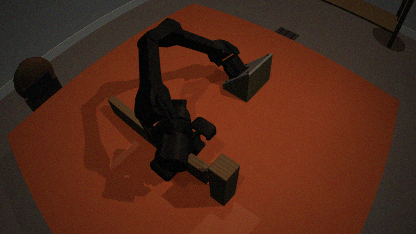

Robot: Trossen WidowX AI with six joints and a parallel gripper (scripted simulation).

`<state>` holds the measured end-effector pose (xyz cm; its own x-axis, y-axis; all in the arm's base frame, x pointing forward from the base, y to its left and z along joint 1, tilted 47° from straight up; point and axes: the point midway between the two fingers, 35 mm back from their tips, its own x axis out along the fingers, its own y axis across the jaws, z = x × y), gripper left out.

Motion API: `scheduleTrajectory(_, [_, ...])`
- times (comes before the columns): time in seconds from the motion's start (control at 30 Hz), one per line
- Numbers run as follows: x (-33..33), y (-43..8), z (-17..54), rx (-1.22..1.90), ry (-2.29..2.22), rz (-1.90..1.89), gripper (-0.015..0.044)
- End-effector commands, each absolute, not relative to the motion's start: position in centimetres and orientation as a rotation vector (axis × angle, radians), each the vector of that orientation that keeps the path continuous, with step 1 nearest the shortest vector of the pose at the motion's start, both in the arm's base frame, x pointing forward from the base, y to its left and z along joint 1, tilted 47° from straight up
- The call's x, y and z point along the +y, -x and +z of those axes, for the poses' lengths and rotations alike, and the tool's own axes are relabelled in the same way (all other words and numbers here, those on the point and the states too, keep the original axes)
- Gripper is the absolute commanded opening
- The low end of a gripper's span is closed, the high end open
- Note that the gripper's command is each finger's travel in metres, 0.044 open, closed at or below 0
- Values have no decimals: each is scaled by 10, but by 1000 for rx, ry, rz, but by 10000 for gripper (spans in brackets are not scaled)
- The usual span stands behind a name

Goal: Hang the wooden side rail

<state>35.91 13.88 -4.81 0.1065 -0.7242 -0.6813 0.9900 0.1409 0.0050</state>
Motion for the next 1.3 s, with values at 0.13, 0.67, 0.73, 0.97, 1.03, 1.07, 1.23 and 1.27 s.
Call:
scheduleTrajectory(0.13, [144,-359,-49,614,-545,-1345,0])
scheduleTrajectory(0.67, [145,-357,-50,614,-545,-1345,0])
scheduleTrajectory(0.73, [145,-357,-50,614,-545,-1345,0])
scheduleTrajectory(0.97, [146,-358,-51,614,-545,-1345,0])
scheduleTrajectory(1.03, [146,-358,-51,614,-545,-1345,0])
scheduleTrajectory(1.07, [146,-358,-51,614,-545,-1345,0])
scheduleTrajectory(1.23, [147,-358,-51,614,-545,-1345,0])
scheduleTrajectory(1.27, [147,-358,-51,614,-545,-1345,0])
